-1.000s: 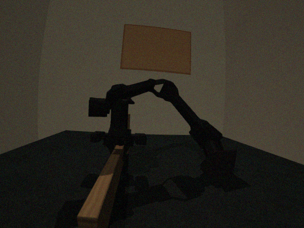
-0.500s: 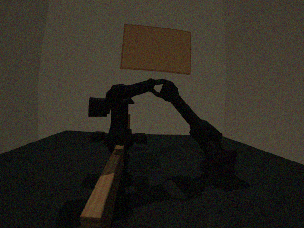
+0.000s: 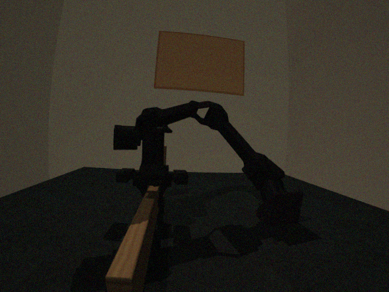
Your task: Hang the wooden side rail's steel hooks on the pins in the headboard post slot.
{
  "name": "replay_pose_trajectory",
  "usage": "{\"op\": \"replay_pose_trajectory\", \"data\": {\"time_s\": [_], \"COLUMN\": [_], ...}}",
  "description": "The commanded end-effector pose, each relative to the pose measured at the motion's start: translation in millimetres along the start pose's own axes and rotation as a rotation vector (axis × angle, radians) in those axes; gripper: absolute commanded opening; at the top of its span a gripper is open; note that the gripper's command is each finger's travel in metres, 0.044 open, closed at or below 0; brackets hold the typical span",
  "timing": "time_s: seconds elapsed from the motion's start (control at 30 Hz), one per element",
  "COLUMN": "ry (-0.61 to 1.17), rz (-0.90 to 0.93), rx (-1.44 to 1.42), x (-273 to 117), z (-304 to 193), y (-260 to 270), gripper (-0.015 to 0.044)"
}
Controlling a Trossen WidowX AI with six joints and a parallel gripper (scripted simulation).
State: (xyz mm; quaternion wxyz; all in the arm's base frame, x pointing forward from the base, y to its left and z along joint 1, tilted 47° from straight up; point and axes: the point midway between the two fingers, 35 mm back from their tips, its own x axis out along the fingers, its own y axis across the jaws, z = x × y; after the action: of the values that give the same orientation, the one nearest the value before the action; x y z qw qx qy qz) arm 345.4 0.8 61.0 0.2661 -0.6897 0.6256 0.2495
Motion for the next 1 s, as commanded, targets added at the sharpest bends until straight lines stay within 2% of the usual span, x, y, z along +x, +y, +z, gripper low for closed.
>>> {"op": "replay_pose_trajectory", "data": {"time_s": [0.0,0.97], "ry": [-0.004,-0.005], "rz": [-0.011,-0.011], "rx": [-0.007,-0.007], "x": [-5.5,-10.3], "z": [2.0,2.0], "y": [-2.1,-2.1], "gripper": [0.0000,0.0000]}}
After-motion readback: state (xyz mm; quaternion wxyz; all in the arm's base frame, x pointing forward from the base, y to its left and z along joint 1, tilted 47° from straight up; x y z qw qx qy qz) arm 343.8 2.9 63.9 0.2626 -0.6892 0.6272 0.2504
